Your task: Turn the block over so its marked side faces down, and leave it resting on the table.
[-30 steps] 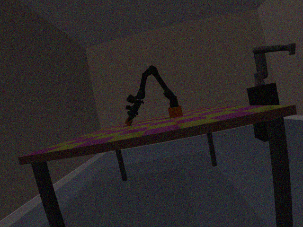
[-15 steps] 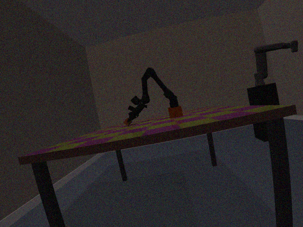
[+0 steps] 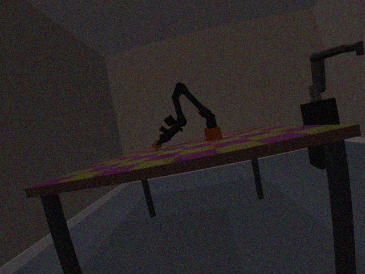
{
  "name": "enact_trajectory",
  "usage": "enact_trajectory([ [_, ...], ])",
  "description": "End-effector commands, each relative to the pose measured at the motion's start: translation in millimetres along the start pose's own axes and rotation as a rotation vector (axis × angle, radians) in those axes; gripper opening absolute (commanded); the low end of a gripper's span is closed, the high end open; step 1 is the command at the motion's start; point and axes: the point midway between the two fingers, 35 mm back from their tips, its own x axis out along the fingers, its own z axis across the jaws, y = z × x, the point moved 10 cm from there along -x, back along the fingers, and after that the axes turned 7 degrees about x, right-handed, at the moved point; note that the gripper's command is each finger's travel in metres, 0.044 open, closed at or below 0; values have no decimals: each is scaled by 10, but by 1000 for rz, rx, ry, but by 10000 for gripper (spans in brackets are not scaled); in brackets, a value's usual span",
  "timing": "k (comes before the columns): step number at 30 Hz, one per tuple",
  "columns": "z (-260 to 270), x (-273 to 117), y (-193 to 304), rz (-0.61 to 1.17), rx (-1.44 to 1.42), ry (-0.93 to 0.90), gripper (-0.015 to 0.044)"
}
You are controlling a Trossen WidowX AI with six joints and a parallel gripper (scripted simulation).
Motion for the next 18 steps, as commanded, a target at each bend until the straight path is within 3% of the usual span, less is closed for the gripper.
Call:
enact_trajectory([
  [1,3,-10,-4,-12,3,-5,0],
  [10,3,-10,-4,-12,3,-5,0],
  [18,3,-10,-4,-12,3,-5,210],
])
